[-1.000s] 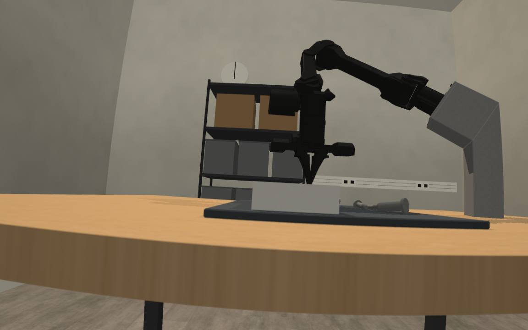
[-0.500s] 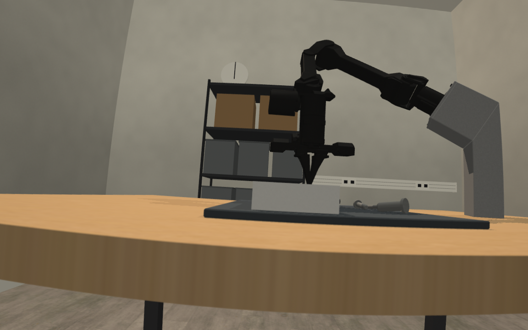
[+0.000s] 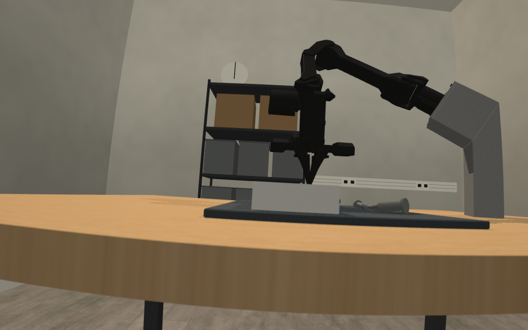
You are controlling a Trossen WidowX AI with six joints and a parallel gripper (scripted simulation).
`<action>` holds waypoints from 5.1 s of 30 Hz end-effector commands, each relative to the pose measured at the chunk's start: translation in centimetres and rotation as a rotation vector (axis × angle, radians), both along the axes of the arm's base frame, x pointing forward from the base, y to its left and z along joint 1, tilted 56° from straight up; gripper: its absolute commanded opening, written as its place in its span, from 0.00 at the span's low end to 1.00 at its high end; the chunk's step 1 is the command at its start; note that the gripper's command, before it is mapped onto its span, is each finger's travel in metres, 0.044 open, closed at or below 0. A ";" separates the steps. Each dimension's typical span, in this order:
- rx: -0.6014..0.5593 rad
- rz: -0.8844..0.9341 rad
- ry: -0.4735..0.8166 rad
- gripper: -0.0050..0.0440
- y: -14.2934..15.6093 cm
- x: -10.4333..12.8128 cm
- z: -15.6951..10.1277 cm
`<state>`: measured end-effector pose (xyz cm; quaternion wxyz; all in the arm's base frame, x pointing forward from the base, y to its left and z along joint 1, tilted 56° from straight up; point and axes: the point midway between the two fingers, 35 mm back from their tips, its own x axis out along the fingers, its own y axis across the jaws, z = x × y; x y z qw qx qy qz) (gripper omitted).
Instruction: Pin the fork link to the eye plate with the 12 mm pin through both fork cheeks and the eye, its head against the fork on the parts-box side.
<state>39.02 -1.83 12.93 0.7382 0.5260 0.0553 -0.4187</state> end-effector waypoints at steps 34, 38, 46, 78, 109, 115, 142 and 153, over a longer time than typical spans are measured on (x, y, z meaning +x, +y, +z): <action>0.058 0.062 -0.008 0.00 0.2 -0.1 0.5; 0.068 0.071 0.000 0.00 0.5 0.1 0.1; 0.064 0.068 -0.001 0.00 1.2 0.5 -0.1; 0.064 0.070 0.004 0.00 1.2 0.8 -0.4; 0.063 0.071 0.004 0.00 -0.2 2.7 -2.1; 0.063 0.070 0.004 0.00 -0.5 3.1 -2.4; 0.063 0.069 0.003 0.00 -0.7 3.3 -2.6; 0.063 0.069 0.003 0.00 -0.7 3.3 -2.6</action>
